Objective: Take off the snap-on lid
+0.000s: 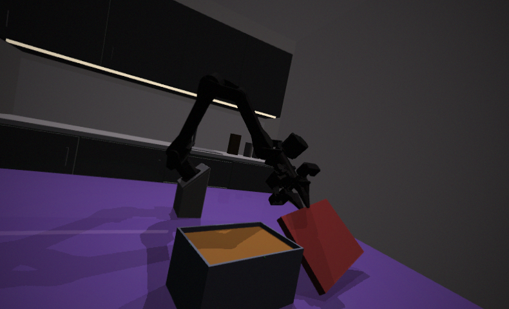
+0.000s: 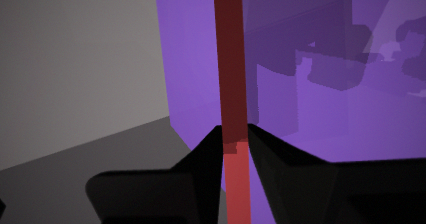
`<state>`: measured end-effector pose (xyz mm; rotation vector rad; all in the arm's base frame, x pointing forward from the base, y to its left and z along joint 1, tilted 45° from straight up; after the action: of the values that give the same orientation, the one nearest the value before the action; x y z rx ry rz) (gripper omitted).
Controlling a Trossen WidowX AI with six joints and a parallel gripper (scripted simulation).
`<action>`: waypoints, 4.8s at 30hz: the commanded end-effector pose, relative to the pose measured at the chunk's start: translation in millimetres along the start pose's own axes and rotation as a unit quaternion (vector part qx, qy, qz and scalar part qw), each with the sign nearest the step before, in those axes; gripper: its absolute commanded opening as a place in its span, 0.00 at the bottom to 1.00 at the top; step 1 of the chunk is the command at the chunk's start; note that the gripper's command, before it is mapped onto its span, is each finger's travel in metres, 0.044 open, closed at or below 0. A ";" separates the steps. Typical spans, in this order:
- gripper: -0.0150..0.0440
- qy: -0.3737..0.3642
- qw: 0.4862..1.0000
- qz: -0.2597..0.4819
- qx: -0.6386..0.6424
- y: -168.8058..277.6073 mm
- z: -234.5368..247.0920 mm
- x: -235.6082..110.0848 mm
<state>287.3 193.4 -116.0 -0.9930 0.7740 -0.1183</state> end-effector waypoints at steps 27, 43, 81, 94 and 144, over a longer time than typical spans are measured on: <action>0.25 0.004 1.000 0.002 -0.002 4.3 -21.6 17.1; 0.25 0.004 1.000 0.002 -0.002 6.7 -31.3 25.3; 0.25 0.005 1.000 0.001 -0.002 12.4 -54.5 44.8; 0.48 0.005 1.000 0.001 -0.002 13.0 -52.6 45.4; 1.00 0.005 1.000 0.004 -0.002 24.5 -85.4 -16.5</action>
<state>214.4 147.8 -157.4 -1.0002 0.7973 -0.1118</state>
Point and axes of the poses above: the point midway between the two fingers, 35 mm back from their tips, its own x axis out along the fingers, its own z axis across the jaws, y = z × x, the point moved 7 cm from there along -x, back along the fingers, and after that the axes turned 15 degrees about -x, right-handed, at the moved point
